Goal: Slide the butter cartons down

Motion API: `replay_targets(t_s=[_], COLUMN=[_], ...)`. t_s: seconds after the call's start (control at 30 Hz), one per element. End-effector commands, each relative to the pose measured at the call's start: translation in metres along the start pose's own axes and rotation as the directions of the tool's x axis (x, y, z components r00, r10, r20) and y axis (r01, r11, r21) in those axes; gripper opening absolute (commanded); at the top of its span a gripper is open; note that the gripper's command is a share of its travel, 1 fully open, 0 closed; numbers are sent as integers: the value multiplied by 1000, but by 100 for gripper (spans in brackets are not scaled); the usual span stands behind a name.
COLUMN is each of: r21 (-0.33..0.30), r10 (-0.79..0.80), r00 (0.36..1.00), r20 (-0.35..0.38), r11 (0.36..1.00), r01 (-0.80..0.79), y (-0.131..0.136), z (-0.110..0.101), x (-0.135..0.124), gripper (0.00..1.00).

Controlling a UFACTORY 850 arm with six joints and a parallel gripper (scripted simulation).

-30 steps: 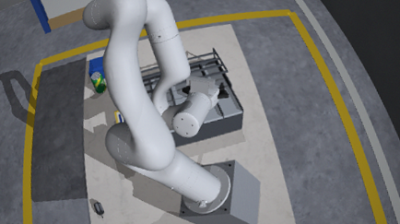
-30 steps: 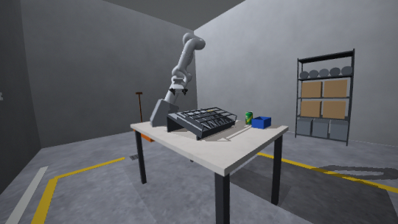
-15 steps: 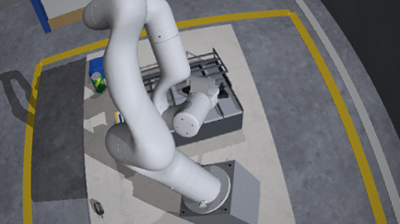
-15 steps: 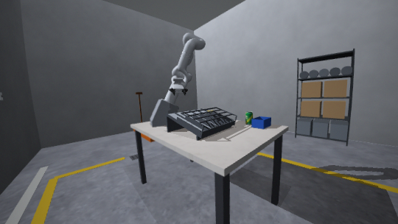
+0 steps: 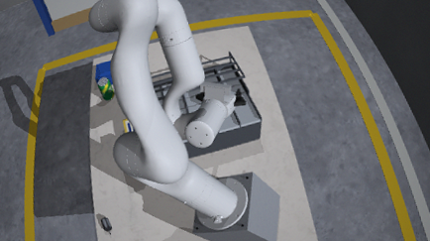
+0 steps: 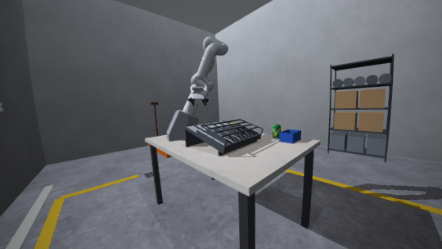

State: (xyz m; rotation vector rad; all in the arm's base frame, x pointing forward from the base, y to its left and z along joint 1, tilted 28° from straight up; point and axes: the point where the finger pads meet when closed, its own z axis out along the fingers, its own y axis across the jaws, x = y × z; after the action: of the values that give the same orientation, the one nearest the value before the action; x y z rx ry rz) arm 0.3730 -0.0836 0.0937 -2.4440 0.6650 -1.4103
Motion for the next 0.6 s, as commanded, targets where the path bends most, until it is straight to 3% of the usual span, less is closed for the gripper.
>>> replay_targets(t_s=[0.0,0.03,0.07,0.57], r21=[0,0,87,119], r10=[0,0,-114,-158], r00=[1000,1000,964,938], r20=[-1,-1,239,310], r11=[1000,1000,992,985], r01=[0,0,95,126], y=[-55,-55,0,0], z=[-42,-42,0,0], x=[-11,-11,0,0], gripper=[100,100,100,100])
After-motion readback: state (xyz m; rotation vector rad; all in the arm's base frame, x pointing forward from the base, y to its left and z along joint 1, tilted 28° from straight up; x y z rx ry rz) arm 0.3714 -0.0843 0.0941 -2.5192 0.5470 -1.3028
